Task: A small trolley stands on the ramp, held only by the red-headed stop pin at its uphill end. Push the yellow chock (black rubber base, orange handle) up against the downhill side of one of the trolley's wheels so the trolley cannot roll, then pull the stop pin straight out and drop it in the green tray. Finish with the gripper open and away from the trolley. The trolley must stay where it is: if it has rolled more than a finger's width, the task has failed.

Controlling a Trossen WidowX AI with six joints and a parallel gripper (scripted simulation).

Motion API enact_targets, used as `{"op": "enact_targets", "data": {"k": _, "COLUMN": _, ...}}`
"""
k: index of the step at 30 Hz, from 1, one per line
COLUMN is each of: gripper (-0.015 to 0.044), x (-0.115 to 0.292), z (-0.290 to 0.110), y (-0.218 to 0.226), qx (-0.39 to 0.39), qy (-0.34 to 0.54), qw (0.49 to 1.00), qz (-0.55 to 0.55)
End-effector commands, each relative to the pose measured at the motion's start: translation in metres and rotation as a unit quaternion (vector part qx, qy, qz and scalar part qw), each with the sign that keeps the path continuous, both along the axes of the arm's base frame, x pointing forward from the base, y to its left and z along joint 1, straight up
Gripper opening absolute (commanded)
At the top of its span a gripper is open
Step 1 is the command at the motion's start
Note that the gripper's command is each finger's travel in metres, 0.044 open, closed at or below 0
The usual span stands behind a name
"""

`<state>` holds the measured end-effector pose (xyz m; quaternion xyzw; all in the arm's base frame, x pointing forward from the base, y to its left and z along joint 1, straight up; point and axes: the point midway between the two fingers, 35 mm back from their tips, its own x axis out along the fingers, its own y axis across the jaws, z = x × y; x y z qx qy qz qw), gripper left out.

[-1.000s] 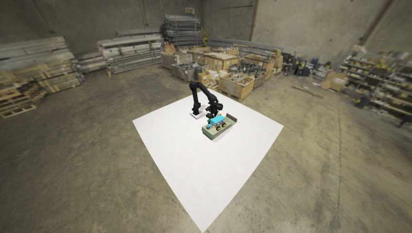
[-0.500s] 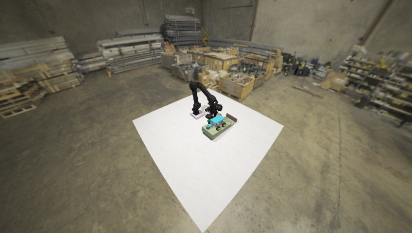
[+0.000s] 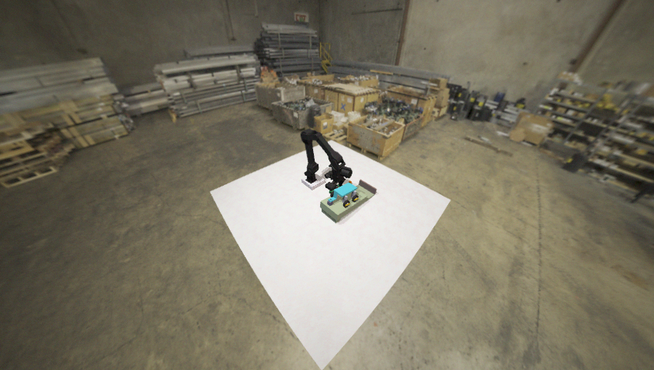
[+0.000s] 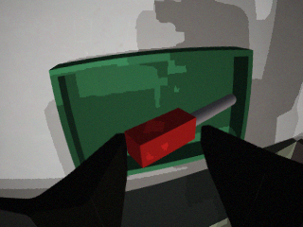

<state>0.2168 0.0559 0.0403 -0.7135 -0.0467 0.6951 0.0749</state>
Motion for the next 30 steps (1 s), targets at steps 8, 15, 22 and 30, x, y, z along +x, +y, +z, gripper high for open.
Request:
{"op": "enact_targets", "data": {"k": 8, "gripper": 0.0190, "x": -0.002, "z": -0.006, "y": -0.003, "qx": 0.002, "qy": 0.002, "qw": 1.000, "qz": 0.003}}
{"op": "enact_targets", "data": {"k": 15, "gripper": 0.0340, "x": 0.000, "z": -0.003, "y": -0.003, "qx": 0.000, "qy": -0.001, "qw": 1.000, "qz": 0.000}}
{"op": "enact_targets", "data": {"k": 22, "gripper": 0.0340, "x": 0.000, "z": 0.003, "y": -0.003, "qx": 0.001, "qy": 0.000, "qw": 1.000, "qz": 0.001}}
{"op": "enact_targets", "data": {"k": 30, "gripper": 0.0440, "x": -0.006, "z": 0.028, "y": -0.005, "qx": 0.002, "qy": 0.002, "qw": 1.000, "qz": 0.003}}
